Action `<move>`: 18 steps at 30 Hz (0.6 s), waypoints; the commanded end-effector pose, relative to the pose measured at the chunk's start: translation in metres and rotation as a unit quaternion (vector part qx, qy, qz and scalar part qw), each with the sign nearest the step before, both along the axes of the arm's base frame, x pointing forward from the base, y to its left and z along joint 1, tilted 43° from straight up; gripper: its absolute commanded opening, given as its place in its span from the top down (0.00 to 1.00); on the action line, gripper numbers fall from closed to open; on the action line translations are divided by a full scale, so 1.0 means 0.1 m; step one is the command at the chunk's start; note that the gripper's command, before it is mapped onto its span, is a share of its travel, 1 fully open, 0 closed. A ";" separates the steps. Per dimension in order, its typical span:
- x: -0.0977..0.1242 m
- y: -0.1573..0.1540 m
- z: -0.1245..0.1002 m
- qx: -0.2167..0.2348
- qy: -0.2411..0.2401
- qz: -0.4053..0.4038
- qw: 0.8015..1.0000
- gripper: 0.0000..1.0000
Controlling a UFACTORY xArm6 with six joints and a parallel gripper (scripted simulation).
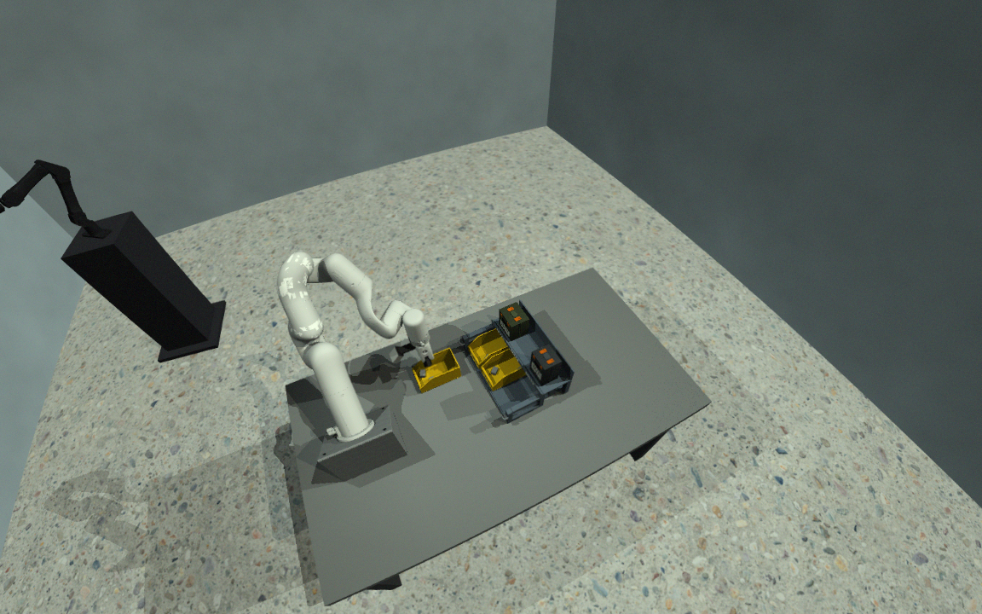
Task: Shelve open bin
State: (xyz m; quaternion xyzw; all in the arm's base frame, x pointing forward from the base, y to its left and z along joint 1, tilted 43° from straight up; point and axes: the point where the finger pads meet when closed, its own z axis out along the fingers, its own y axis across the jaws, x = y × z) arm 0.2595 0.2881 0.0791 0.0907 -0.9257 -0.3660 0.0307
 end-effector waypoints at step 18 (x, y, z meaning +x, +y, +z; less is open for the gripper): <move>0.01 -0.01 0.01 0.000 -0.001 0.000 1.000 0.72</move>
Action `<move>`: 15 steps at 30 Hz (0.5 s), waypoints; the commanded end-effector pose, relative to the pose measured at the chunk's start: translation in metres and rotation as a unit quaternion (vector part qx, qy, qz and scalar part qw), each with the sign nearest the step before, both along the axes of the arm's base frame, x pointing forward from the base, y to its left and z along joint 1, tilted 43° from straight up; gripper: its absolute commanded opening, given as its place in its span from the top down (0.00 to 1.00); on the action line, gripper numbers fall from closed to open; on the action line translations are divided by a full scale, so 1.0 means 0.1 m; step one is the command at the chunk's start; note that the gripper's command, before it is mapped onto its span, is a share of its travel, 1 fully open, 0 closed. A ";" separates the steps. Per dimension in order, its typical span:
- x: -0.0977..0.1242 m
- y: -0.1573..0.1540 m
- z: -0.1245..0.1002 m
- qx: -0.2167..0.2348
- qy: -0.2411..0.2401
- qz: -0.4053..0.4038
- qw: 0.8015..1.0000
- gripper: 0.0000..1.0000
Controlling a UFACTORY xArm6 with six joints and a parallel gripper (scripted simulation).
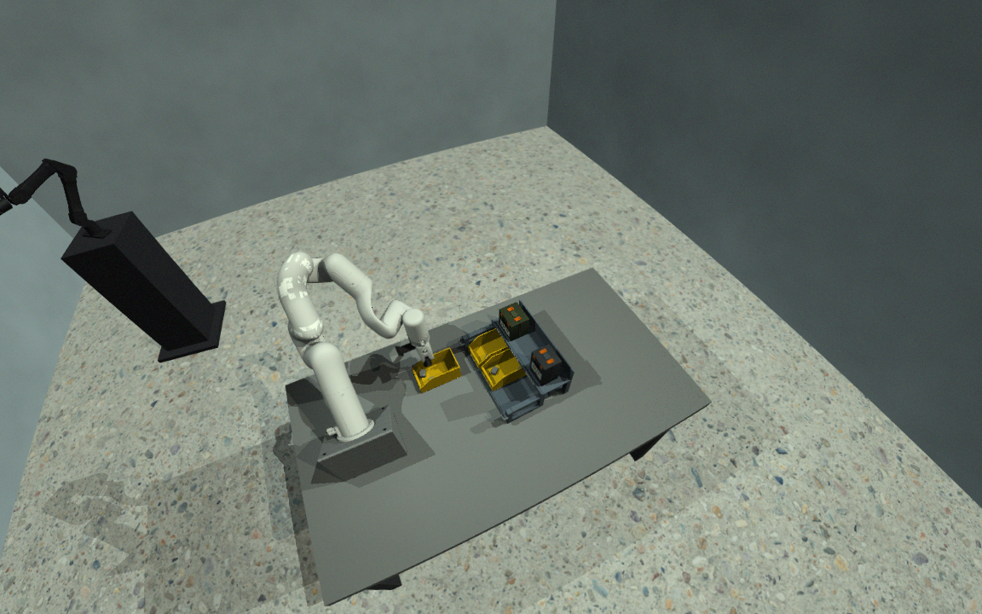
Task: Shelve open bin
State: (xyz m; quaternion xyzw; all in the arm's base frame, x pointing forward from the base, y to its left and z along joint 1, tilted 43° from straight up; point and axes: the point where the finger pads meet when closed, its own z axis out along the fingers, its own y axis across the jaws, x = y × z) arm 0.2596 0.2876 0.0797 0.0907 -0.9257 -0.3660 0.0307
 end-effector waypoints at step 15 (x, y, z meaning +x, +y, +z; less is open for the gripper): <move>0.01 0.00 0.01 0.000 -0.001 0.000 1.000 1.00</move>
